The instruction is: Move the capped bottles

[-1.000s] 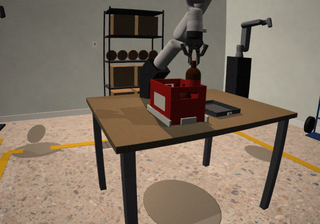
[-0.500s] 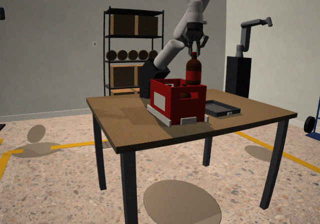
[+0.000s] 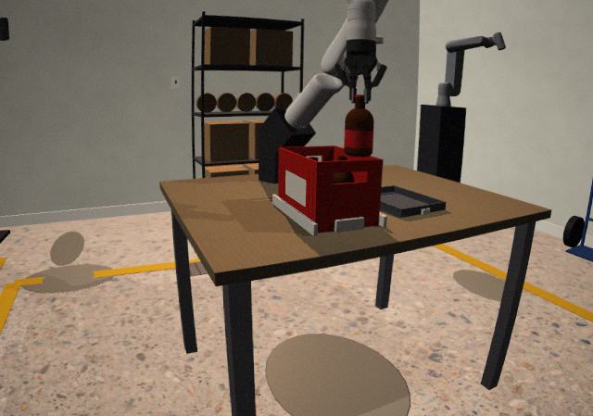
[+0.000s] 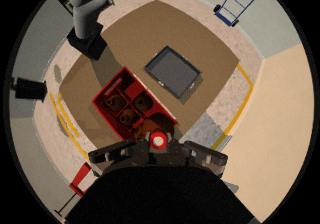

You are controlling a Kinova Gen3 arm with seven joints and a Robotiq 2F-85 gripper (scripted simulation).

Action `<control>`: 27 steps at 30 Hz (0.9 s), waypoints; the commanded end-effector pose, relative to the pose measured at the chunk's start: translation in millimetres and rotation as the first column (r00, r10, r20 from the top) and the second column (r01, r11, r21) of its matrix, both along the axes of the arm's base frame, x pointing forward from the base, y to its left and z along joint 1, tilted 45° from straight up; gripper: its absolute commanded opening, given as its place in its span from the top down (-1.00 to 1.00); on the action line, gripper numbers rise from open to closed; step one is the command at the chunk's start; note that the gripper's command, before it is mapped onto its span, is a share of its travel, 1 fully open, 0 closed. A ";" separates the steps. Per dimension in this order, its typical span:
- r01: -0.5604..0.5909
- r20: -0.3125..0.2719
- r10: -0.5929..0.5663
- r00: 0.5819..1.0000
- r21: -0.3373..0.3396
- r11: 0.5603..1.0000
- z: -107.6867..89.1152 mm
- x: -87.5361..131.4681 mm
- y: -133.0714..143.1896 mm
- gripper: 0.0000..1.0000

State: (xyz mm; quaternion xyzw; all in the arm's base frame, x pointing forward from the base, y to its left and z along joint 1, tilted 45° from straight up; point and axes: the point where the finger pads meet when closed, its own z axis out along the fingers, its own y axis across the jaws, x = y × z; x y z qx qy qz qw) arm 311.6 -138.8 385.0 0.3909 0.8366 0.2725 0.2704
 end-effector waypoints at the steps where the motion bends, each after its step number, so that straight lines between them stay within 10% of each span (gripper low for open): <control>1: 0.005 0.000 -0.005 1.000 -0.001 1.000 2.9 -2.0 -1.9 1.00; 27: -0.004 -0.001 0.004 1.000 -0.001 1.000 -11.8 -38.2 48.7 1.00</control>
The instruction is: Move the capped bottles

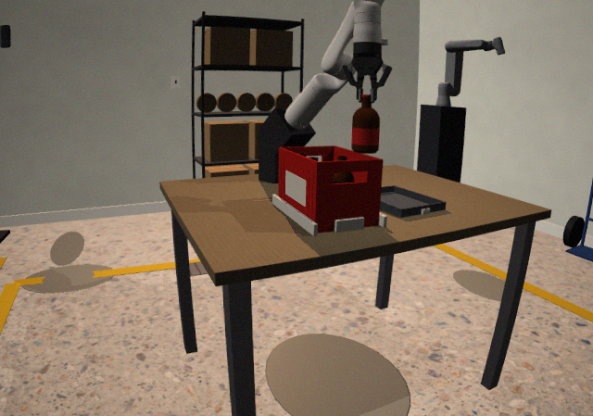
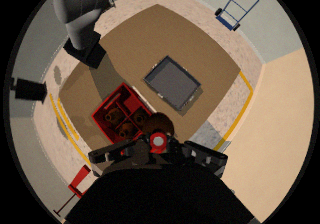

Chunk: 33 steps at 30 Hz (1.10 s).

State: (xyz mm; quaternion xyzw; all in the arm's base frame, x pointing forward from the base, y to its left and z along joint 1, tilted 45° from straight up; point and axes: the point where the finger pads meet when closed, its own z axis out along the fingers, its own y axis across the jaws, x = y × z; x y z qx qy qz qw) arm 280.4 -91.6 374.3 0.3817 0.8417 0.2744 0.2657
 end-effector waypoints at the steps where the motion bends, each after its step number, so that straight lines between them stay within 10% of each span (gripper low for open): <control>1: 0.021 0.003 -0.021 1.000 0.000 1.000 -1.7 -8.8 3.6 1.00; 33: 0.018 0.003 -0.018 1.000 0.001 1.000 -18.7 -49.9 65.7 1.00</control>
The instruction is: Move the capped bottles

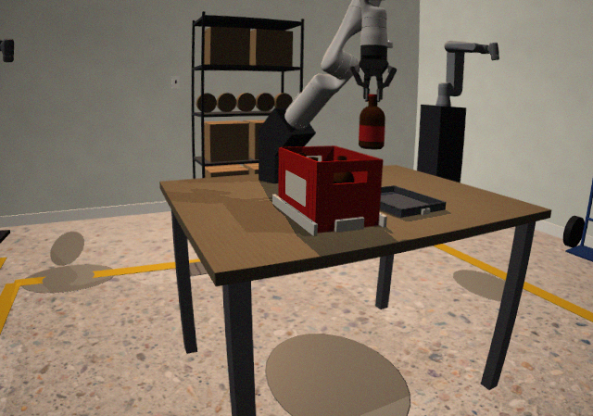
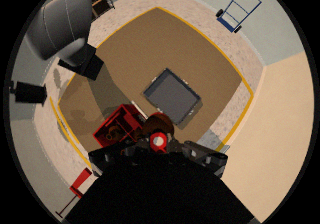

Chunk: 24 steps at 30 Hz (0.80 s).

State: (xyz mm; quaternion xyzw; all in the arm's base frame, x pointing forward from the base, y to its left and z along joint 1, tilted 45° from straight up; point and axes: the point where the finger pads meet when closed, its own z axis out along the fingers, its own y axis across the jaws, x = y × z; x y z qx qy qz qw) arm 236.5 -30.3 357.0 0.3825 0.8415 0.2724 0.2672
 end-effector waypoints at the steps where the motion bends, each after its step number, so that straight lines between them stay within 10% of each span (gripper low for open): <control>1: 0.016 0.002 -0.016 1.000 0.005 1.000 -2.0 -7.7 6.6 1.00; 24: 0.023 0.003 -0.023 1.000 0.004 1.000 -16.5 -39.4 48.9 1.00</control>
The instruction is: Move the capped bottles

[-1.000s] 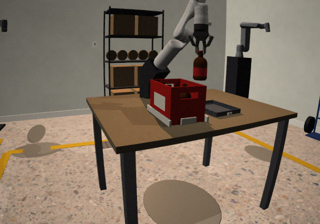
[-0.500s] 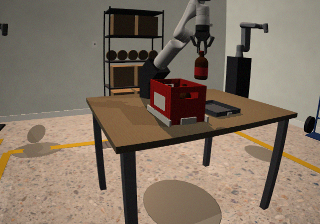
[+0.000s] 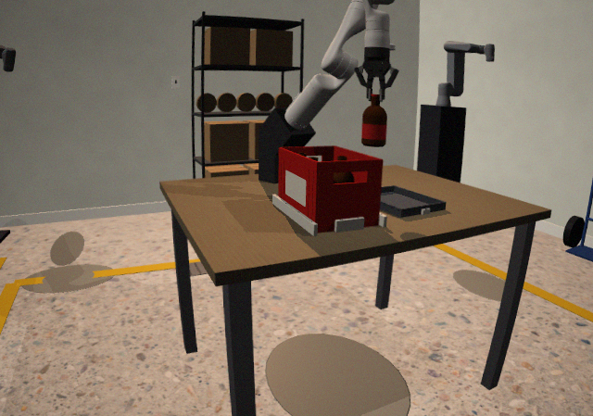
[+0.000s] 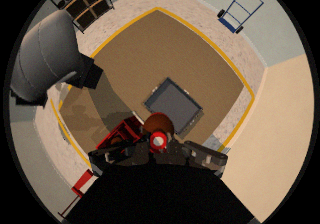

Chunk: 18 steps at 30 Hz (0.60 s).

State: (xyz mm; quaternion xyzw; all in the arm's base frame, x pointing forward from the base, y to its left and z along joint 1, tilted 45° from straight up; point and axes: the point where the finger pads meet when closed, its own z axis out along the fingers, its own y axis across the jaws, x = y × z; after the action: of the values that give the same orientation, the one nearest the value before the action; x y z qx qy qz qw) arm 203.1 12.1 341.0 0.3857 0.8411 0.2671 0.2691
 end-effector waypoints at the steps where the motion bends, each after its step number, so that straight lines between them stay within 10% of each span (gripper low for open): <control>1: 0.014 0.006 -0.014 1.000 0.012 1.000 -1.1 -7.7 8.7 1.00; 18: 0.014 0.006 -0.014 1.000 0.012 1.000 -12.4 -29.4 37.2 1.00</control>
State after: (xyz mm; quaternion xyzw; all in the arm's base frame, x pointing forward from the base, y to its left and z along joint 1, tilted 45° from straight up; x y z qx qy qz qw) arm 179.3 42.9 329.5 0.3865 0.8407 0.2678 0.2685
